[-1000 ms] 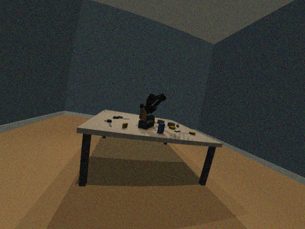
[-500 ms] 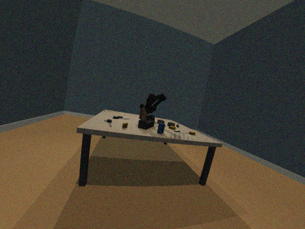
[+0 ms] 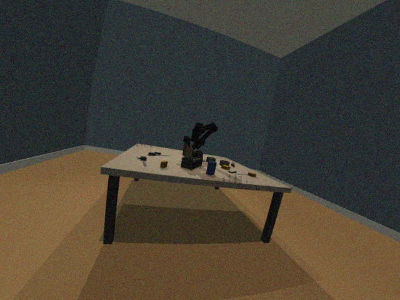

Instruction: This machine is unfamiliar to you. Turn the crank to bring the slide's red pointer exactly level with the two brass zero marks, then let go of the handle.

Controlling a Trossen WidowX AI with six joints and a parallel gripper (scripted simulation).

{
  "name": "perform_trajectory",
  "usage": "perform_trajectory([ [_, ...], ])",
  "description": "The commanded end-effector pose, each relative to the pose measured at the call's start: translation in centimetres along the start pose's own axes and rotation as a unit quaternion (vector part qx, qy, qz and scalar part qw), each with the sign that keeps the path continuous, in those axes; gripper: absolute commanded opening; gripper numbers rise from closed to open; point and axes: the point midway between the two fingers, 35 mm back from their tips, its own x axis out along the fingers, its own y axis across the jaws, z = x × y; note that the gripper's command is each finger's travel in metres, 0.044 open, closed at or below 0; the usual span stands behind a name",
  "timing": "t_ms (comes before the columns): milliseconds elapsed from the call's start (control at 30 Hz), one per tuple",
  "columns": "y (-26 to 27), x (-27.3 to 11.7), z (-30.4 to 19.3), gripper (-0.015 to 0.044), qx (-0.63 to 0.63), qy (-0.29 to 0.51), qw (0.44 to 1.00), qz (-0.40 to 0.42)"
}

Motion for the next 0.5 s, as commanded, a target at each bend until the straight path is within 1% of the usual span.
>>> perform_trajectory([
  [0, -0.02, -0.01, 0.01, 0.042, 0.0, 0.0, 1.0, 0.0],
  [33, -0.02, -0.01, 0.01, 0.044, 0.0, 0.0, 1.0, 0.0],
  [67, -0.02, -0.01, 0.01, 0.044, 0.0, 0.0, 1.0, 0.0],
  [467, -0.02, -0.01, 0.01, 0.0125, 0.0, 0.0, 1.0, 0.0],
])
